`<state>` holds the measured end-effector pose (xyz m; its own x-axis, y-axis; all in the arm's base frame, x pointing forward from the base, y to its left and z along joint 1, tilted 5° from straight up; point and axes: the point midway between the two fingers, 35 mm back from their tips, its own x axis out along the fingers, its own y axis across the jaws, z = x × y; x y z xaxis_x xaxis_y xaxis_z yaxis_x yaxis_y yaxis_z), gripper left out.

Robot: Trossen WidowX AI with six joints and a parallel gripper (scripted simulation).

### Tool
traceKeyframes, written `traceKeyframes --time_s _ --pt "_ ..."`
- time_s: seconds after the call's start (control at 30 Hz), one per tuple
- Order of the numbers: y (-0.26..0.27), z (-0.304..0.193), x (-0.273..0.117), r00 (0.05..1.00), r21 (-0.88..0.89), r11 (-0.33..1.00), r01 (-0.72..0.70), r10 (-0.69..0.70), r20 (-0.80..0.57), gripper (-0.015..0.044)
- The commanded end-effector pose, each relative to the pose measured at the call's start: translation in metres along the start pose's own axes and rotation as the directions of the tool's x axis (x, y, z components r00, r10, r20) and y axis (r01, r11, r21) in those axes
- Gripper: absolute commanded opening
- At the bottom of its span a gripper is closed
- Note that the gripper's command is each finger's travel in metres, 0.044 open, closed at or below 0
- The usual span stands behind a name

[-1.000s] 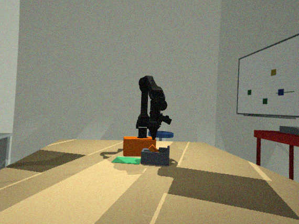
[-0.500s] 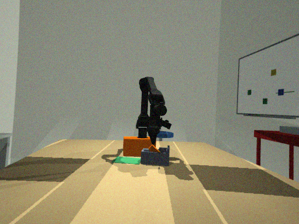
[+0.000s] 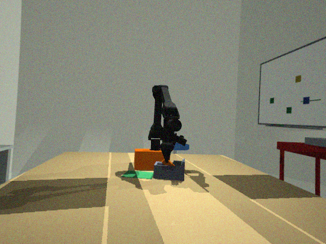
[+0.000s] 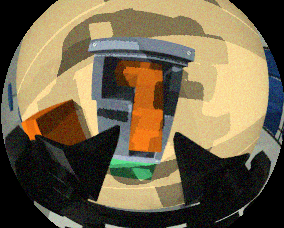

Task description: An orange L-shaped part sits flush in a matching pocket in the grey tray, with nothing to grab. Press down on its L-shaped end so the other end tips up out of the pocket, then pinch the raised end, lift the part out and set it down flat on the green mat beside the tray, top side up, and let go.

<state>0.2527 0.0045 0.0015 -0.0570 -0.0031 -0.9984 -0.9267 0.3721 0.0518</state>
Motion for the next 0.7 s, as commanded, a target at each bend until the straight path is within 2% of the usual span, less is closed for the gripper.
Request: traceKeyframes --time_s 0.0,0.2,0.4,0.67 --pt "0.0008 -0.0012 0.0087 1.000 -0.005 1.000 -0.002 0.002 -0.006 0.0280" --pt "0.0013 -0.0015 0.0142 1.000 -0.005 1.000 -0.002 0.002 -0.006 0.0280" --pt "0.0011 -0.0005 0.0102 1.000 0.000 1.000 -0.002 0.002 -0.001 0.0123" --pt "0.0011 -0.0005 0.0102 1.000 0.000 1.000 -0.002 0.002 -0.001 0.0069"
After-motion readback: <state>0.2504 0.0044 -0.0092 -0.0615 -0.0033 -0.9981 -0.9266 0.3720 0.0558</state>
